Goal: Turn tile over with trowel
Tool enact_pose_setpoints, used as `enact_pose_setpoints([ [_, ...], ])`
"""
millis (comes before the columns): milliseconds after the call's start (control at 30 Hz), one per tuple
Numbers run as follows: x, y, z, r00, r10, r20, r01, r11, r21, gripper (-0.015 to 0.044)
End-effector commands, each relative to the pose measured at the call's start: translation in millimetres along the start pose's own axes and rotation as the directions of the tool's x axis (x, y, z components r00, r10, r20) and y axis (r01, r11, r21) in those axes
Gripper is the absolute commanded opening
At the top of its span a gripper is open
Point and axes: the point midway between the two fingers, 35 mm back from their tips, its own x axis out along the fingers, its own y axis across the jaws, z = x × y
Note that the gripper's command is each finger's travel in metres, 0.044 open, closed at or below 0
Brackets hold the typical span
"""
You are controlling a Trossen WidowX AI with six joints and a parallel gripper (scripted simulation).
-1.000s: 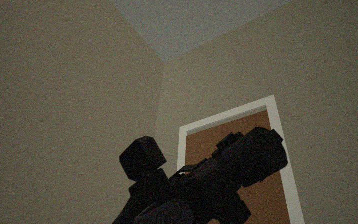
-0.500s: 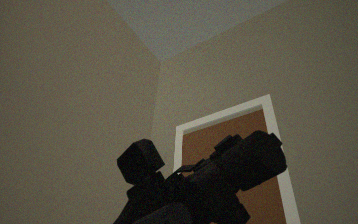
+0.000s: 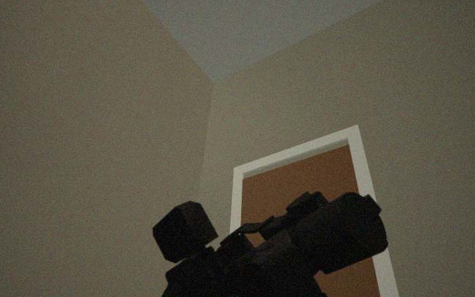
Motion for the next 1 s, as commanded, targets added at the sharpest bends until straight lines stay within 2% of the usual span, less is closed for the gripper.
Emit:
enact_pose_setpoints([
  [0,3.3,1.0,-0.7,1.000,0.000,-0.001,0.000,1.000,0.013,0.0053],
  [300,3.3,1.0,-0.7,1.000,0.000,-0.001,0.000,1.000,0.013,0.0289],
  [333,3.3,1.0,-0.7,1.000,0.000,-0.001,0.000,1.000,0.013,0.0300],
  [667,-0.3,1.0,-0.3,1.000,0.000,-0.001,0.000,1.000,0.012,0.0300],
  [967,-49.4,0.9,0.7,1.000,0.001,0.001,-0.001,1.000,0.009,0.0300],
])
